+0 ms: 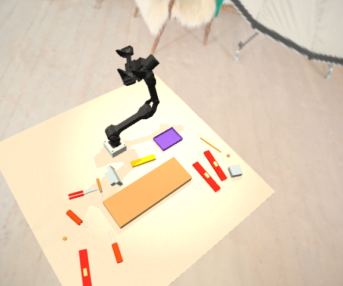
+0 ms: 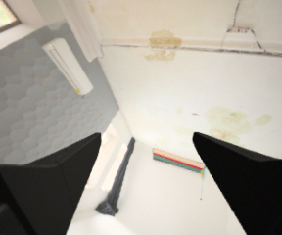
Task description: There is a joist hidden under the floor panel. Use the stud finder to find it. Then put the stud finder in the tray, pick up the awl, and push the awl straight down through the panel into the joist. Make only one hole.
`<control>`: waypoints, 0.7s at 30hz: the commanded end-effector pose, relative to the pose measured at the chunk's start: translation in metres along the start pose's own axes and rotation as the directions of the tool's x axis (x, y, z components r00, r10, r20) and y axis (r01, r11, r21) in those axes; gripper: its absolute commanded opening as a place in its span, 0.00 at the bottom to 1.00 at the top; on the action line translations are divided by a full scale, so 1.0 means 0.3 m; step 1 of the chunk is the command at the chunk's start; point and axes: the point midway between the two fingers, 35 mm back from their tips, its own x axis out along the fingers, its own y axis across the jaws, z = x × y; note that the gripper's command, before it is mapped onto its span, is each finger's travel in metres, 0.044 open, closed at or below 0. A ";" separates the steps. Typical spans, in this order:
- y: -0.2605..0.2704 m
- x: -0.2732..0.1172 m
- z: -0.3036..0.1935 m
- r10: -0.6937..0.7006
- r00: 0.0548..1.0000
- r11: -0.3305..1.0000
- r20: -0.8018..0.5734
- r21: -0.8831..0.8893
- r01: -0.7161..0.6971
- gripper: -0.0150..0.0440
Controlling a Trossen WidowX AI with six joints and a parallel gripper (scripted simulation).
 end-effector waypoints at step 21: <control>0.820 0.237 -0.850 0.764 0.481 0.464 -0.430 -0.152 -0.873 1.00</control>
